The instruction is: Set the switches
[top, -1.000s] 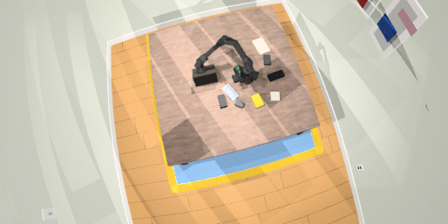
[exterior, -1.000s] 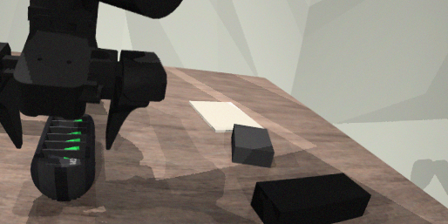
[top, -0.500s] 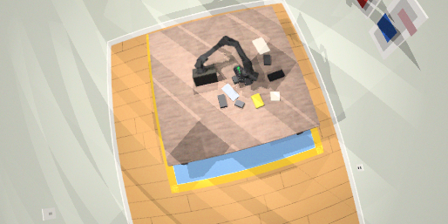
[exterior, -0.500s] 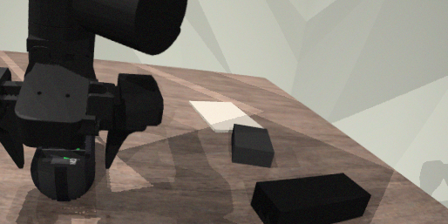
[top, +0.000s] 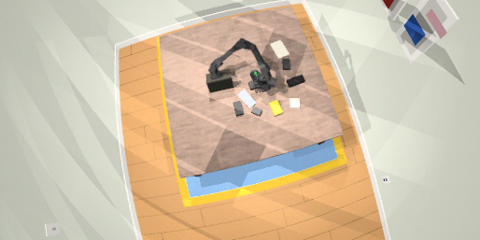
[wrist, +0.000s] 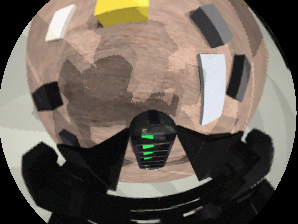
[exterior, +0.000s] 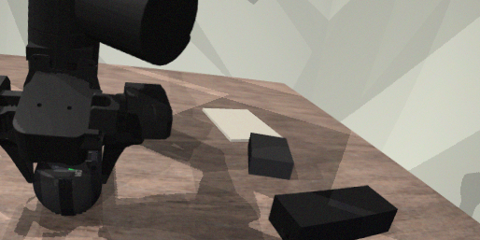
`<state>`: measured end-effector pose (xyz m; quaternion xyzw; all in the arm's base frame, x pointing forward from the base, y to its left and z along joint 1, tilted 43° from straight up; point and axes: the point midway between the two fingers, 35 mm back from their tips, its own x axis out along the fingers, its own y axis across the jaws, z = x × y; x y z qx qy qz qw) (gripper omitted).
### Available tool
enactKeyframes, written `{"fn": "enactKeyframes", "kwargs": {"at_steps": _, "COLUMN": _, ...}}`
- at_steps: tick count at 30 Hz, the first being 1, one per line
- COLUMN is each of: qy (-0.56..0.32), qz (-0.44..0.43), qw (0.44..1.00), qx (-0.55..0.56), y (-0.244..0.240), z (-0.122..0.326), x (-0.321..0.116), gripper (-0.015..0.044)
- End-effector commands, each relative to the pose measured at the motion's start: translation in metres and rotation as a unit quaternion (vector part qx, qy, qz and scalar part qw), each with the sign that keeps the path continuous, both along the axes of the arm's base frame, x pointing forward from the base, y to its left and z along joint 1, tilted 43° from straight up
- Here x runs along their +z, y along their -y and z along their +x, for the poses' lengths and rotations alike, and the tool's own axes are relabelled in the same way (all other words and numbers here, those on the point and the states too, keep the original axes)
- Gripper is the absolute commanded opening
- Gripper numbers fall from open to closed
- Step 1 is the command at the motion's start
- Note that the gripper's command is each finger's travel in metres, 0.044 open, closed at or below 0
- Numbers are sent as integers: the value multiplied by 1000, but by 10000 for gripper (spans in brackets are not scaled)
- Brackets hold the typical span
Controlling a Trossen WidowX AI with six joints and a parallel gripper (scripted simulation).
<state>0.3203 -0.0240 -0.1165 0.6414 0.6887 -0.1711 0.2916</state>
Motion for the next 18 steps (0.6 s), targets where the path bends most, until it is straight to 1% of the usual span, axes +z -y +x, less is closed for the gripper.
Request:
{"fn": "enactKeyframes", "kwargs": {"at_steps": 1, "qy": -1, "qz": 2, "qw": 1000, "qx": -2, "y": -1, "z": 0, "x": 0, "gripper": 326}}
{"fn": "enactKeyframes", "kwargs": {"at_steps": 18, "qy": -1, "qz": -1, "qw": 1000, "qx": -3, "y": 2, "z": -1, "x": 8, "gripper": 336}}
